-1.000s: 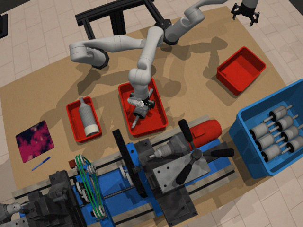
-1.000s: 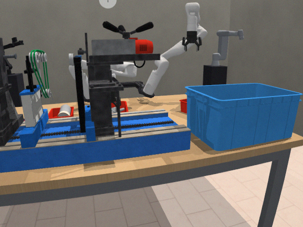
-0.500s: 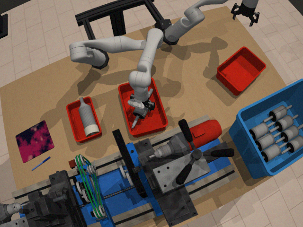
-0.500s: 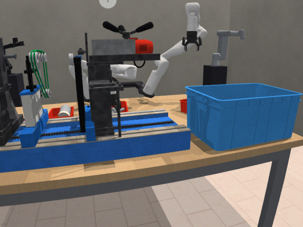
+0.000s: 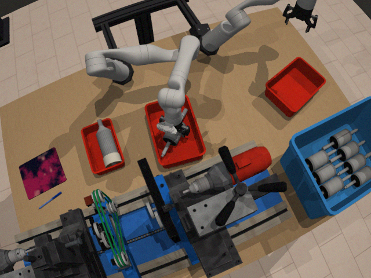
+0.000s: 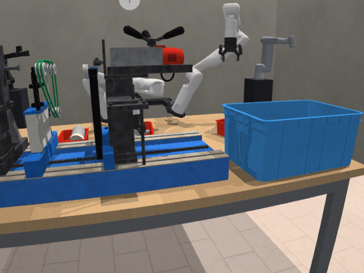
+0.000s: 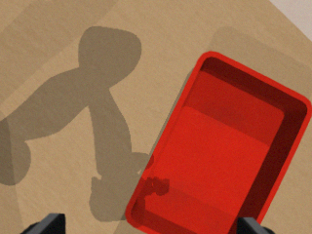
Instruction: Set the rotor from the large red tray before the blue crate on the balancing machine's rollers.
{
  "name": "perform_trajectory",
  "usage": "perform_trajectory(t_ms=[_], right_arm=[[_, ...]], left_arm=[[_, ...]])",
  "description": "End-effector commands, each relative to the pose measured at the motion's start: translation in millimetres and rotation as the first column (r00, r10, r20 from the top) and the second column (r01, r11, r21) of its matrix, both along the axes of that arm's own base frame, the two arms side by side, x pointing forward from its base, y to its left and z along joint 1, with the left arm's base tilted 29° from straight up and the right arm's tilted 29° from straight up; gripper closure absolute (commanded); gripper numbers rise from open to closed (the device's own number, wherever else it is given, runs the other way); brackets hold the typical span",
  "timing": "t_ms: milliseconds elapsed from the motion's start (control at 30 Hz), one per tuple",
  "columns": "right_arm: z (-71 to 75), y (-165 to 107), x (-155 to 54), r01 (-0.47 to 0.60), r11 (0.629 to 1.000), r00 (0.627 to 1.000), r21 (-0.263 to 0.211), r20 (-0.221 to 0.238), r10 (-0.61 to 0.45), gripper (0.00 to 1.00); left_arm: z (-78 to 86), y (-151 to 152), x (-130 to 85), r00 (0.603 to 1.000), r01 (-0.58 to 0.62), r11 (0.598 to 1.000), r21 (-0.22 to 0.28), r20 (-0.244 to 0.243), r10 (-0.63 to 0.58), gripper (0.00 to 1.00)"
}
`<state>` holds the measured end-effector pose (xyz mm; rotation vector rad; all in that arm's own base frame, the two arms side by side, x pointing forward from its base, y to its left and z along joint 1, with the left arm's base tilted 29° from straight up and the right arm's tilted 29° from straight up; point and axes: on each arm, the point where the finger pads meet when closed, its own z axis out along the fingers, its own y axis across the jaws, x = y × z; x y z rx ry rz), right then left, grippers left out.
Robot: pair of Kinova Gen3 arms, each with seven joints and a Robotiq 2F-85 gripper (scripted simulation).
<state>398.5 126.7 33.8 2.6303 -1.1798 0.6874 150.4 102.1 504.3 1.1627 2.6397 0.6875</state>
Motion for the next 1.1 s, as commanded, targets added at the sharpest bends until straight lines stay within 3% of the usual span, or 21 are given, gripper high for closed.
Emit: perform_trajectory(t_ms=[0,433,467,1067], right_arm=[[0.5,0.6,0.1,-0.001,1.000,1.000,0.001,0.001,0.001,0.056],[0.7,0.9,0.2,-0.001,1.000,1.000,0.001,0.002,0.001,0.056],[0.7,0.9,0.2,-0.001,1.000,1.000,0.001,0.002,0.001,0.903],[2.5,1.6,-0.5,-0.001,1.000,1.000,0.001,0.002,0.001,0.903]], left_arm=[[0.2,-0.3,0.0,1.000,0.000,1.000,0.000,0.000,0.000,0.002],[0.2,-0.3,0.0,1.000,0.000,1.000,0.000,0.000,0.000,0.002],[0.2,-0.3,0.0,1.000,0.000,1.000,0.000,0.000,0.000,0.002],[0.2,-0.3,0.0,1.000,0.000,1.000,0.000,0.000,0.000,0.002]])
